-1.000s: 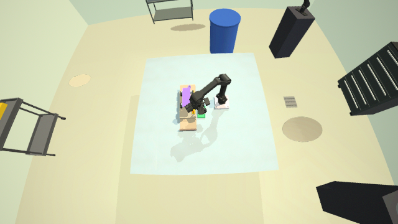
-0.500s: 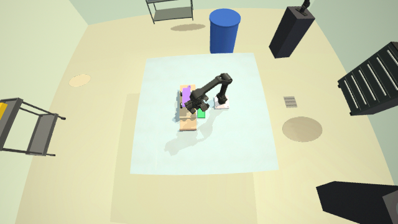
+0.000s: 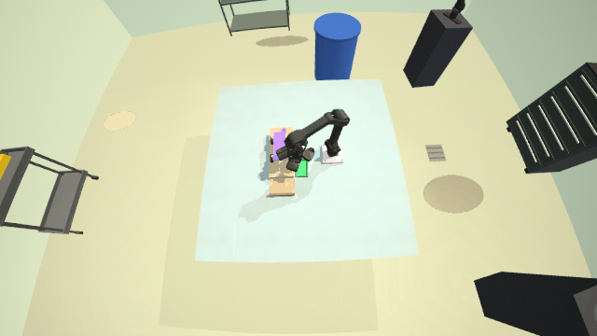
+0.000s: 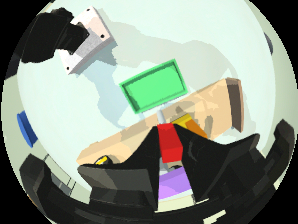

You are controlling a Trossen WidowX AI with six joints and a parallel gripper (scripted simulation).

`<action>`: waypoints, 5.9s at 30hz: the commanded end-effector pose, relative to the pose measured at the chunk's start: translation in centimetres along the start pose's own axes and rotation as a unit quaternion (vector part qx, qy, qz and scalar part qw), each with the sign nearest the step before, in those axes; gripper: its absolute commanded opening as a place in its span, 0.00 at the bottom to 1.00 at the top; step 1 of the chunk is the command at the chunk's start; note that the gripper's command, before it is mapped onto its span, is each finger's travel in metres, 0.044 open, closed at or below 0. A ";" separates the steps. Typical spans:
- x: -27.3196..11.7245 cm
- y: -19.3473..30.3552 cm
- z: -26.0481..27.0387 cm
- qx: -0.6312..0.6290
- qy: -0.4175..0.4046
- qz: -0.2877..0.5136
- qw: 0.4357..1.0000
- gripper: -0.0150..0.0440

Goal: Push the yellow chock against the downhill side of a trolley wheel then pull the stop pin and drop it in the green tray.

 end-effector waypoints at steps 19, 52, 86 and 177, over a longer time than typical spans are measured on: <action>0.4 -0.3 0.7 -0.164 0.033 -0.002 0.986 0.25; 7.6 -2.1 -0.5 -0.162 0.120 0.000 0.979 0.25; 8.9 -2.0 0.8 -0.162 0.120 0.000 0.980 0.58; 4.4 -1.4 4.0 -0.162 0.119 0.000 0.980 1.00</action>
Point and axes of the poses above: the point midway between the two fingers, 35 mm back from their tips, its own x axis out along the fingers, its own z axis across the jaws, y = z × x, the point moved 8 cm from there along -x, back along the fingers, and after that the axes turned 11 degrees about -x, right-handed, at the moved point
